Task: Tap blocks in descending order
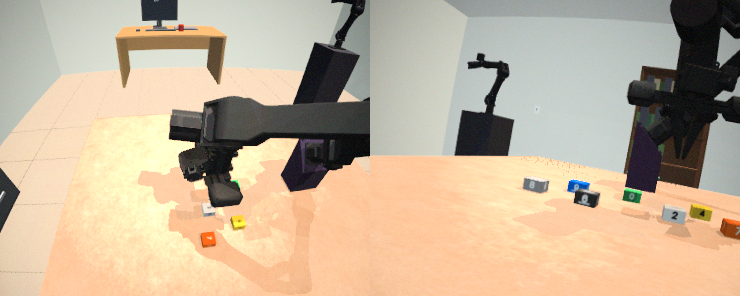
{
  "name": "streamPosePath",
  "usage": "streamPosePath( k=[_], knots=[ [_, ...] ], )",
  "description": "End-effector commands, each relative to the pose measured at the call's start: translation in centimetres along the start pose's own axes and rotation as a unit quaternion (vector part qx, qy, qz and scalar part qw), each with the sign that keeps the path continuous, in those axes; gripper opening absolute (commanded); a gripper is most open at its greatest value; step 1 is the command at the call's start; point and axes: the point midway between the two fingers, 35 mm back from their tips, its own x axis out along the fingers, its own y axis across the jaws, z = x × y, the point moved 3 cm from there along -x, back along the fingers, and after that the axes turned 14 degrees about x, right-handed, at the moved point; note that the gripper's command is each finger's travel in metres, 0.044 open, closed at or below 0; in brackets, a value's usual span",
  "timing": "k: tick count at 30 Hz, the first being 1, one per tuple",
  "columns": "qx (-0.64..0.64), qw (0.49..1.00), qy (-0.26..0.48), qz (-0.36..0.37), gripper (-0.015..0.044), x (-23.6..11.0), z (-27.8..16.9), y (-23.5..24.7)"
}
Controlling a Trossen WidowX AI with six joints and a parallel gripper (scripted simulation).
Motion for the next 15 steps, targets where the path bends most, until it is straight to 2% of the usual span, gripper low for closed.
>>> streamPosePath(
  k=[1,15],
  knots=[
    [0.008,1.000,0.017,0.003,0.0020,4.4,-1.0,-0.1],
    [0.008,1.000,0.017,0.003,0.0020,6.0,-1.0,-0.1]
  ],
)
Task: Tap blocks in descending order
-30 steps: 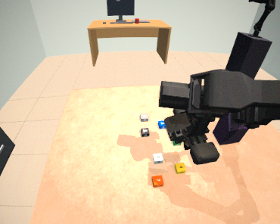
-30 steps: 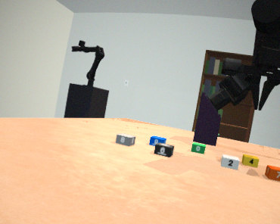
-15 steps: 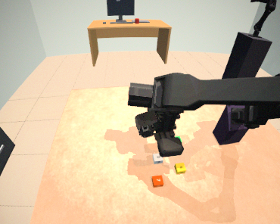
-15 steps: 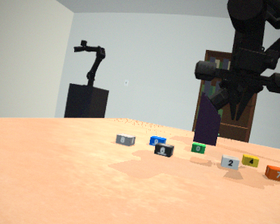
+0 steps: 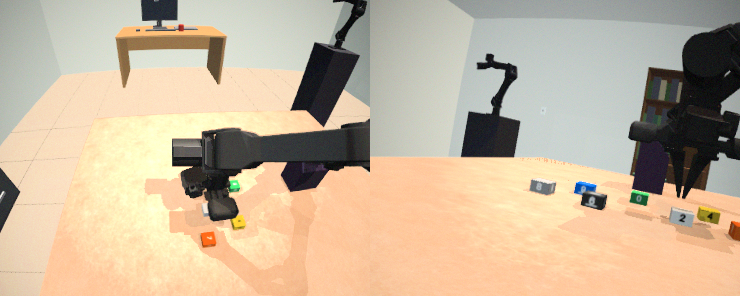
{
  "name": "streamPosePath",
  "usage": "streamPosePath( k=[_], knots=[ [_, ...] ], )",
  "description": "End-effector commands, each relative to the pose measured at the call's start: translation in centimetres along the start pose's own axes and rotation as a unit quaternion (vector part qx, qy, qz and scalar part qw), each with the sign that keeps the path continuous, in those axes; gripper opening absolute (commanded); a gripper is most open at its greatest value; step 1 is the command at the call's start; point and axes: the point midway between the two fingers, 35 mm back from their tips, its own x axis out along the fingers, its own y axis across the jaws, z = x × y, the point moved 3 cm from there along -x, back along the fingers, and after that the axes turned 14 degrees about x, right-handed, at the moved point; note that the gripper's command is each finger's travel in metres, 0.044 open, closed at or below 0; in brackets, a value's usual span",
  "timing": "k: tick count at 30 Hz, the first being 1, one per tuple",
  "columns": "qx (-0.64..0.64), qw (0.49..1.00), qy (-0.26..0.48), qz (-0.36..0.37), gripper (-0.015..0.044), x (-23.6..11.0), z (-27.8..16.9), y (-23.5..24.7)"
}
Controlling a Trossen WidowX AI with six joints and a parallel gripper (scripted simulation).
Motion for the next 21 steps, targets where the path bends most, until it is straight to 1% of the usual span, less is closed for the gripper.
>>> streamPosePath(
  k=[1,10,15,19,21],
  knots=[
    [0.005,1.000,0.002,0.002,0.0020,0.6,-0.2,-0.1],
    [0.005,1.000,0.003,0.002,0.0020,2.0,-0.2,-0.1],
    [0.005,1.000,0.003,0.002,0.0020,2.1,-0.2,-0.1],
    [0.005,1.000,0.002,0.001,0.0020,-0.6,-0.2,-0.1],
    [0.005,1.000,0.002,0.001,0.0020,-0.9,-0.2,-0.1]
  ],
)
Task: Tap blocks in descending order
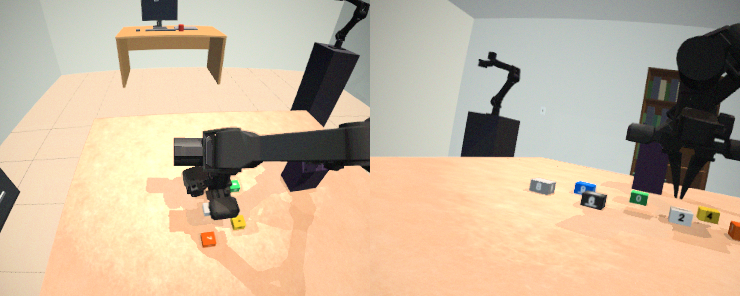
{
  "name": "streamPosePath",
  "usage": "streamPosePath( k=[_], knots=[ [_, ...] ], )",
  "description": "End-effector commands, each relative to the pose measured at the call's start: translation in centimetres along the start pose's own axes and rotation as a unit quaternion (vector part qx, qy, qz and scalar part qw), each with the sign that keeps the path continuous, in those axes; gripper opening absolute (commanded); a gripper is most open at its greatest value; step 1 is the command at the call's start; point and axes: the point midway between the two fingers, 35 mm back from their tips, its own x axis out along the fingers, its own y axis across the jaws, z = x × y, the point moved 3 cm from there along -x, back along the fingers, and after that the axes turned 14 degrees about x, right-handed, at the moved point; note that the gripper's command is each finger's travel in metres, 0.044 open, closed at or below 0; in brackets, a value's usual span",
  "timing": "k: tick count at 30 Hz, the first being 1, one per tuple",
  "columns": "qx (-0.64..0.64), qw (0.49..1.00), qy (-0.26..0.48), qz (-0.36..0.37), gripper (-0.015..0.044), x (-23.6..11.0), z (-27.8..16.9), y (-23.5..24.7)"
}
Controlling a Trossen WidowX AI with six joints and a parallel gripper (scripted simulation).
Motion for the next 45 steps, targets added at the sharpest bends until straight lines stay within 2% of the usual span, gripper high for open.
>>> streamPosePath(
  k=[1,3,8,12,17,20,25,31,45],
  knots=[
    [-0.007,1.000,-0.006,0.001,0.0020,-1.1,0.3,0.3],
    [-0.007,1.000,-0.007,0.000,0.0020,-2.1,0.4,0.2],
    [-0.007,1.000,-0.007,-0.001,0.0020,-8.9,0.2,0.2],
    [-0.007,1.000,-0.007,-0.001,0.0020,-9.2,0.1,0.0],
    [-0.005,1.000,-0.007,-0.005,0.0020,-9.3,-3.7,-6.2],
    [-0.005,1.000,-0.006,-0.003,0.0020,-9.1,-6.2,-8.8],
    [-0.005,1.000,-0.006,-0.003,0.0020,-8.8,-6.3,-8.9],
    [-0.005,1.000,-0.006,-0.001,0.0020,-1.2,-6.3,-8.9],
    [-0.005,1.000,-0.006,-0.001,0.0020,0.6,-6.3,-8.9]
  ],
)
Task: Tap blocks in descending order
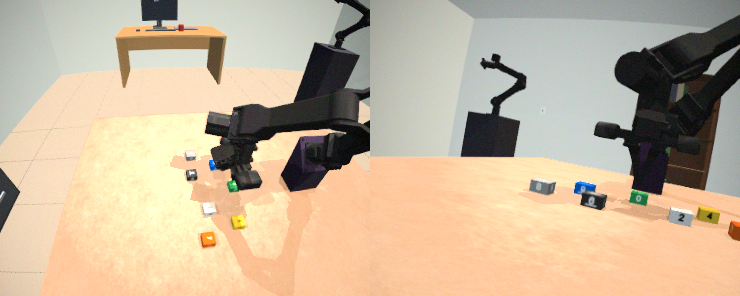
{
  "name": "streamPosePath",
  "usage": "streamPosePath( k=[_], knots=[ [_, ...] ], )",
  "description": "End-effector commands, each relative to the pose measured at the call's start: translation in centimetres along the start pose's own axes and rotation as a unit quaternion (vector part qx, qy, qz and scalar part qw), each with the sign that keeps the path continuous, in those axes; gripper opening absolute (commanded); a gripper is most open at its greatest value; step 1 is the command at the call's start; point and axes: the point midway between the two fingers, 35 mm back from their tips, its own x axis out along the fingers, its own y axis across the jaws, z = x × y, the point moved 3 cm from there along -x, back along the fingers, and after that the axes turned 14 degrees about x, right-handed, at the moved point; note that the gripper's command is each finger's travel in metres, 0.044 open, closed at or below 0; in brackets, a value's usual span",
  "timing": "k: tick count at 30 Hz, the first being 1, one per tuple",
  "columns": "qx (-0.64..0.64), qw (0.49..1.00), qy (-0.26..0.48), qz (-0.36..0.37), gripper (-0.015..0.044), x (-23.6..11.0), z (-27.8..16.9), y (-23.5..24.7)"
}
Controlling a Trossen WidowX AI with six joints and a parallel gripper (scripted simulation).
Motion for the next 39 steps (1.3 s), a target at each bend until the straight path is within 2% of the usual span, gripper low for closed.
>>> streamPosePath(
  k=[1,14,18,21,24,28,35,39],
  knots=[
    [0.005,1.000,0.002,0.002,0.0020,0.6,-0.2,0.0],
    [0.005,1.000,0.002,0.003,0.0020,2.0,-0.3,0.0],
    [0.005,1.000,0.002,0.002,0.0020,-0.8,-0.2,0.0],
    [0.005,1.000,0.002,0.002,0.0020,-1.0,-0.2,0.0],
    [0.005,1.000,0.001,-0.001,0.0099,-2.0,0.4,2.1],
    [0.005,1.000,-0.001,-0.005,0.0204,-4.5,0.7,8.8],
    [0.005,1.000,0.002,0.004,0.0387,-8.9,-4.0,20.1],
    [0.005,1.000,0.003,0.005,0.0400,-9.4,-4.8,21.0]
  ],
)
